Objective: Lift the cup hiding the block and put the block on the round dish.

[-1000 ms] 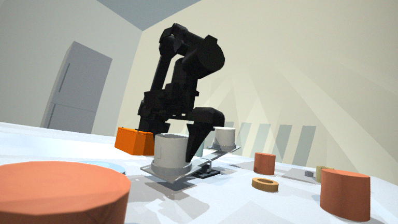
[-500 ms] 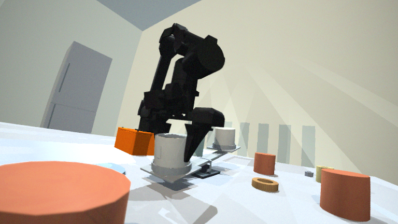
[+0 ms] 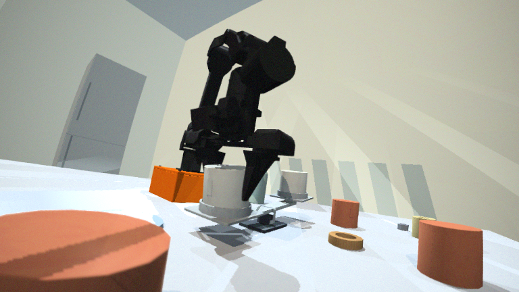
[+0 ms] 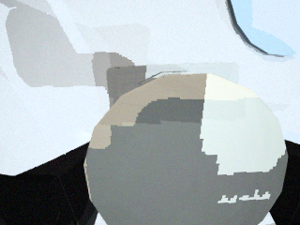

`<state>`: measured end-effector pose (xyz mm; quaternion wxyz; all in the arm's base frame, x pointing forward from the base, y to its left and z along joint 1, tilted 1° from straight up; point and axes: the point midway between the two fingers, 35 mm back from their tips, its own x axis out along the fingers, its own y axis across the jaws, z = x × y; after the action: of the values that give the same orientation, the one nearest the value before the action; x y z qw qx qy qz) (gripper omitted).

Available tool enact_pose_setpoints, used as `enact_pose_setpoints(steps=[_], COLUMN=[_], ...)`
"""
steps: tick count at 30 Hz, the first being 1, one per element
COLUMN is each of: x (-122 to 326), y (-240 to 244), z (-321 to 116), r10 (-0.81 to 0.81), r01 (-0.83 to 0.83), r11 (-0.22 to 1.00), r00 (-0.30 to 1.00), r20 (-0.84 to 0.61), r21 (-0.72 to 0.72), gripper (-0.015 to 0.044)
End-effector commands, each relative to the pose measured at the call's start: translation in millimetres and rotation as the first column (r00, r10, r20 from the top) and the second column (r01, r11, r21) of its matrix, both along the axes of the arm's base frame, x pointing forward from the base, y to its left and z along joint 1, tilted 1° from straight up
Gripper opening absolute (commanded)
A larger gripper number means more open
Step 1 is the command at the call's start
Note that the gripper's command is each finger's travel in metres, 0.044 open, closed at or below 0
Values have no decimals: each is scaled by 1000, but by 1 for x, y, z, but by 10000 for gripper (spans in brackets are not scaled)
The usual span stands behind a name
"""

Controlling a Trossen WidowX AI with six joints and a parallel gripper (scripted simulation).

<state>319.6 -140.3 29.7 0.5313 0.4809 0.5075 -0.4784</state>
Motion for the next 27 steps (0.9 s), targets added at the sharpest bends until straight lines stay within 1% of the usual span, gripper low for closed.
enact_pose_setpoints(steps=[1,27], x=[2,4], y=[-2,-2], z=[8,41], r10=[-7,-7], r01=[7,7], r11=[1000,1000], r00=[1000,1000], r20=[7,7], r21=[-7,-7], gripper=[0,0])
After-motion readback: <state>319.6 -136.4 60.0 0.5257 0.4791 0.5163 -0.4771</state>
